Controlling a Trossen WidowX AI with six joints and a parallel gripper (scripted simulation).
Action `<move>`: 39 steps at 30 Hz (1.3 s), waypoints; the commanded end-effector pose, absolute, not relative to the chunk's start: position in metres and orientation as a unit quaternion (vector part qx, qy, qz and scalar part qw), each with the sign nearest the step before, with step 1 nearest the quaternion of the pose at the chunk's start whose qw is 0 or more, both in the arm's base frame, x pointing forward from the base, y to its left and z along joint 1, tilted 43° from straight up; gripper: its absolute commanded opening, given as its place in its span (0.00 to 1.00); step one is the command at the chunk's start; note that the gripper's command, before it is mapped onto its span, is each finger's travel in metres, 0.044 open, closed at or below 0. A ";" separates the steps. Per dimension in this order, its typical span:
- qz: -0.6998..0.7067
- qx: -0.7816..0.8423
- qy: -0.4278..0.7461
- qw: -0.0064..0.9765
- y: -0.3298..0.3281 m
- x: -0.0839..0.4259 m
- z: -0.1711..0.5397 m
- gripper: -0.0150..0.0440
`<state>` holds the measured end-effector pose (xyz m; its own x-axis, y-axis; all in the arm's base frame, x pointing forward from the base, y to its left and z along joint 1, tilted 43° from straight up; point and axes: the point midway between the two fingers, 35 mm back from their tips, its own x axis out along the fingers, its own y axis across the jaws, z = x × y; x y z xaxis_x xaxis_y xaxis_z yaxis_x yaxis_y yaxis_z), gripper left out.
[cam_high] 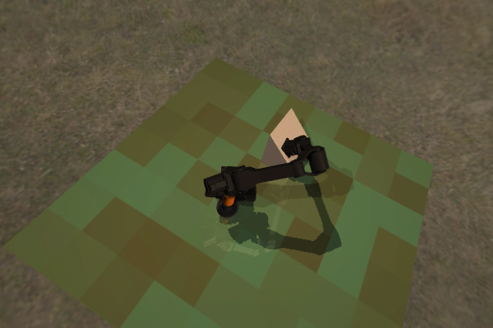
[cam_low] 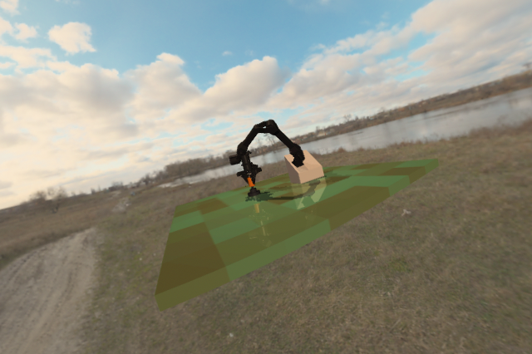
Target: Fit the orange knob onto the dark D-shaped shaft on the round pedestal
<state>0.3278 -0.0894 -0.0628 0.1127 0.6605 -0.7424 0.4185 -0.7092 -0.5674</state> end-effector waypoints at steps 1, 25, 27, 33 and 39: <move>0.558 -0.739 -0.363 0.110 -0.094 0.328 -0.062 0.25; 0.592 -0.723 -0.303 0.186 -0.091 0.331 -0.064 0.25; 0.592 -0.723 -0.303 0.186 -0.091 0.331 -0.064 0.25; 0.592 -0.723 -0.303 0.186 -0.093 0.330 -0.062 0.25; 0.596 -0.721 -0.295 0.195 -0.094 0.328 -0.060 0.25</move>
